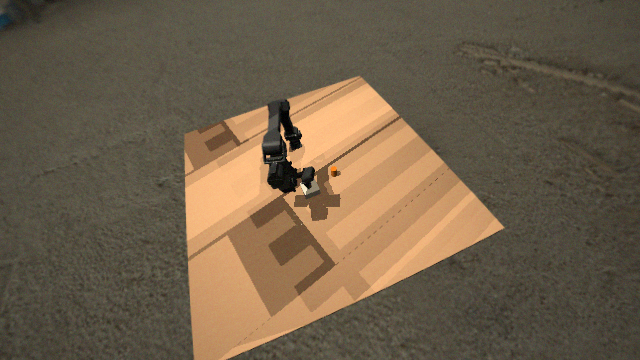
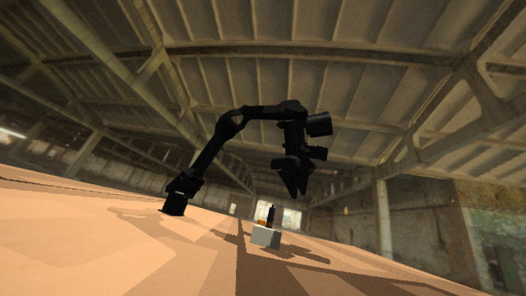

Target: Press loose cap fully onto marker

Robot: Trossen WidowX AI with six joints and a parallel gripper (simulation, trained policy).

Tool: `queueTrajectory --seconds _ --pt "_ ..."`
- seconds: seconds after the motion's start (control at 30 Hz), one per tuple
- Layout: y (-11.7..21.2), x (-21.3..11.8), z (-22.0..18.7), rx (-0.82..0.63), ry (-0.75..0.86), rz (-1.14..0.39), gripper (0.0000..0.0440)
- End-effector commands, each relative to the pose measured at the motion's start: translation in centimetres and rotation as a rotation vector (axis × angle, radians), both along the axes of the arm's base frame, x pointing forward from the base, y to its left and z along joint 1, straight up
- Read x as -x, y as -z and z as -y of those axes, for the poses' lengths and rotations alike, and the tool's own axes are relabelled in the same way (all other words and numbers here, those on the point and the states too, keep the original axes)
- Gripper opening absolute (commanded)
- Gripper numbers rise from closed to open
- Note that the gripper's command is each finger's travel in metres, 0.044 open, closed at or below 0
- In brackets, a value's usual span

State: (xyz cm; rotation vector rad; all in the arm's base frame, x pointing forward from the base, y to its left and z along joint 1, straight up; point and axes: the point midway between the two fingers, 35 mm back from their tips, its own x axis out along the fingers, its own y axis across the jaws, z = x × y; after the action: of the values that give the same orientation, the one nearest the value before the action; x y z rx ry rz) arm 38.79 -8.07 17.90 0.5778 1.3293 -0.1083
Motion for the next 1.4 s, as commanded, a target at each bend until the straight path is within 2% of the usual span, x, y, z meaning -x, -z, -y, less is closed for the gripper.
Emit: queueTrajectory --seconds 0.0,1.37 --pt "0.1 0.0 -0.9 0.009 -0.011 -0.019 0.0312" --pt "2.0 1.5 -11.1 0.123 -0.177 -0.178 0.0320"
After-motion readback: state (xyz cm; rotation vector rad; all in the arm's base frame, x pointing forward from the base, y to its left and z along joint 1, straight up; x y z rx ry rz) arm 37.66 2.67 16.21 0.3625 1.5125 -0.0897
